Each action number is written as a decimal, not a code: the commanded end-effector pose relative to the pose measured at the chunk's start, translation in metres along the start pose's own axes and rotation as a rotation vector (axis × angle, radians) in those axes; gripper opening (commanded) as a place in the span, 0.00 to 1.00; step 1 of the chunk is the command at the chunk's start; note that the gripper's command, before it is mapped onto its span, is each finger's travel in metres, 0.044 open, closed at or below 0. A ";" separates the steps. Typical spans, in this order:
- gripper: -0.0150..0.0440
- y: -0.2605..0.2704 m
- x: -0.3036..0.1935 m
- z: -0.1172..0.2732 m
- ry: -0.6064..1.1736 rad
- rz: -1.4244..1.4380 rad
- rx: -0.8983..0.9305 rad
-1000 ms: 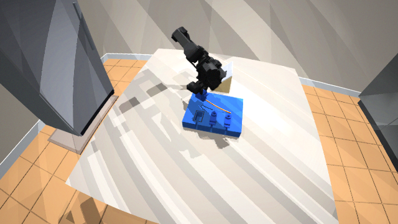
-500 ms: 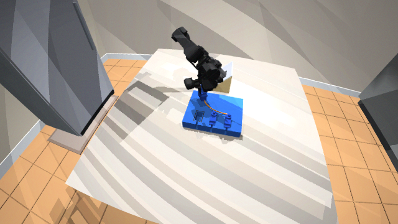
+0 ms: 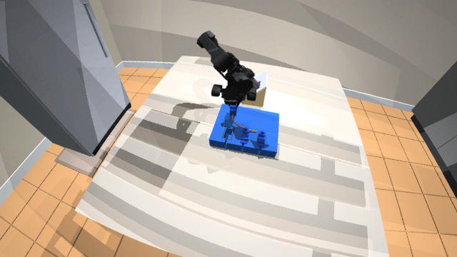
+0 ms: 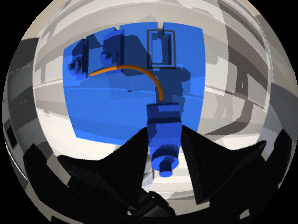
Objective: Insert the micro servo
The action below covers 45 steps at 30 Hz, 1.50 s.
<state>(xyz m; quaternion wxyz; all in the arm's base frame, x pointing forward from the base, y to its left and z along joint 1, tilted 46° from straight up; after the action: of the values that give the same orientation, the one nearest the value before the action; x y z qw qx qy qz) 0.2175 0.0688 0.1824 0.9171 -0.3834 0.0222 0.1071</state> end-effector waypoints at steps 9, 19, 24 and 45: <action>0.25 -0.003 0.009 0.001 -0.003 -0.069 -0.003; 0.25 -0.012 0.048 0.001 -0.005 -0.071 -0.003; 0.25 -0.017 0.067 0.001 -0.006 -0.072 -0.003; 0.25 -0.026 0.106 -0.007 -0.008 -0.074 -0.004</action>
<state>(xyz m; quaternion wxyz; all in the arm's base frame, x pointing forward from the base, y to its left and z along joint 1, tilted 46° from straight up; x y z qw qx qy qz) 0.3261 0.0674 0.1855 0.9204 -0.3840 0.0046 0.0727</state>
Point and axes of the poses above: the point midway between the two fingers, 35 mm back from their tips, its own z axis back along the fingers, its own y axis across the jaws, x = y × z, the point moved 10 cm from there along z, back along the fingers, and after that the axes turned 9 degrees about z, right-handed, at the moved point
